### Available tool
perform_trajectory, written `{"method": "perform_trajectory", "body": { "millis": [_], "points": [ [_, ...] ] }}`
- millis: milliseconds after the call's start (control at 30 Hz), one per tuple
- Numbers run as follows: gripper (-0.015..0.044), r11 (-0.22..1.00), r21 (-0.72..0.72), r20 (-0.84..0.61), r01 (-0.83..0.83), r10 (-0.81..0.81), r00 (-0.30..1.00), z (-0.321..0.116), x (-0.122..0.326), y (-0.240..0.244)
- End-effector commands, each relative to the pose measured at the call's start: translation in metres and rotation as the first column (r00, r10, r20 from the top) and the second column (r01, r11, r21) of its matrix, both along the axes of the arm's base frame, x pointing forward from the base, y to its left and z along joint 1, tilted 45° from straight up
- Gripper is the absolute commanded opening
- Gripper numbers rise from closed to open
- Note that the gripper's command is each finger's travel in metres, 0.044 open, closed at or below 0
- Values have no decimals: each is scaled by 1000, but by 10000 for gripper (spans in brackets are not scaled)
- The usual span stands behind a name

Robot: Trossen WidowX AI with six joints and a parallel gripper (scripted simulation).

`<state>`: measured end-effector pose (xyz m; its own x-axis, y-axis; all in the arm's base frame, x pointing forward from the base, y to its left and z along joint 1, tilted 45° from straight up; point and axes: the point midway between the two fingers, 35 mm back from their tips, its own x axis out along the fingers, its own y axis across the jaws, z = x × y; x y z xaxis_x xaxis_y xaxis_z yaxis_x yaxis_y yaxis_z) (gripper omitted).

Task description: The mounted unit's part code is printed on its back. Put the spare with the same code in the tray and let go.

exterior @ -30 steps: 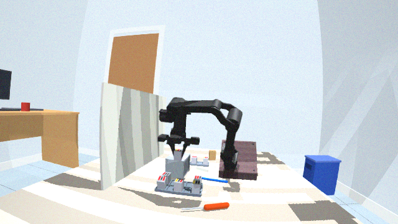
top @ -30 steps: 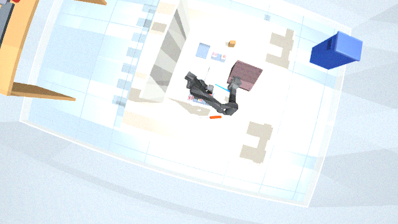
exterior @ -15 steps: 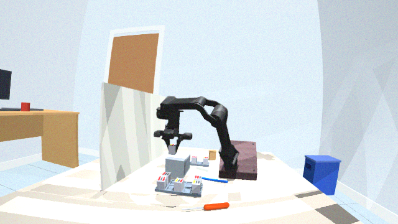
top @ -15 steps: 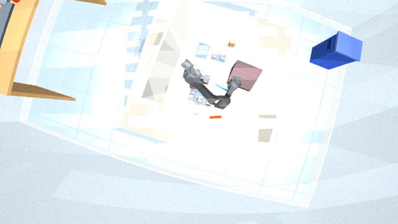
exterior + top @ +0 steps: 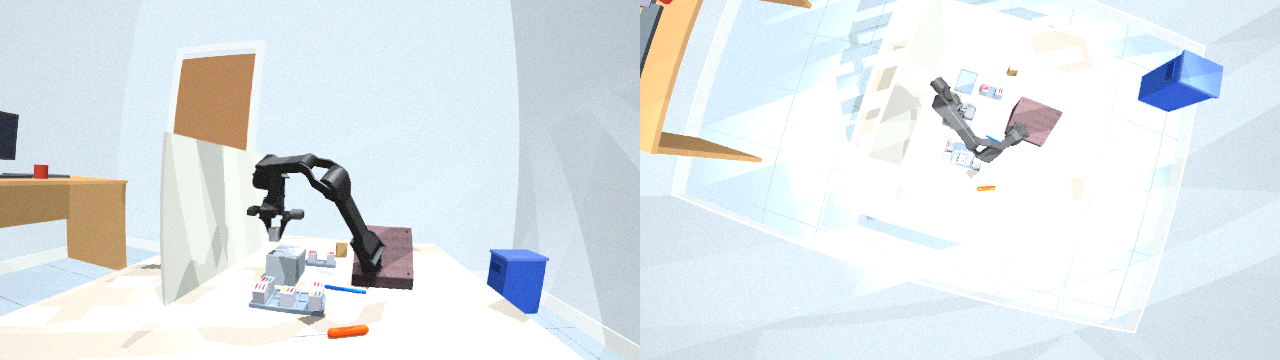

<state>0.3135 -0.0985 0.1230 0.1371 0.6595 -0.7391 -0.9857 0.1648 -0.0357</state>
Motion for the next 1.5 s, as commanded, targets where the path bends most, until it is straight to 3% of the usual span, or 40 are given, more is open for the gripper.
{"method": "perform_trajectory", "body": {
  "millis": [0, 1167, 1467],
  "points": [
    [0, 1000, -4, 0, -5, 5, 1000, -13, 4, -15],
    [0, 998, 14, 70, -59, 58, 996, -165, -7, -146],
    [0, 998, 15, 72, -60, 59, 996, -170, -8, -146]
  ]
}}
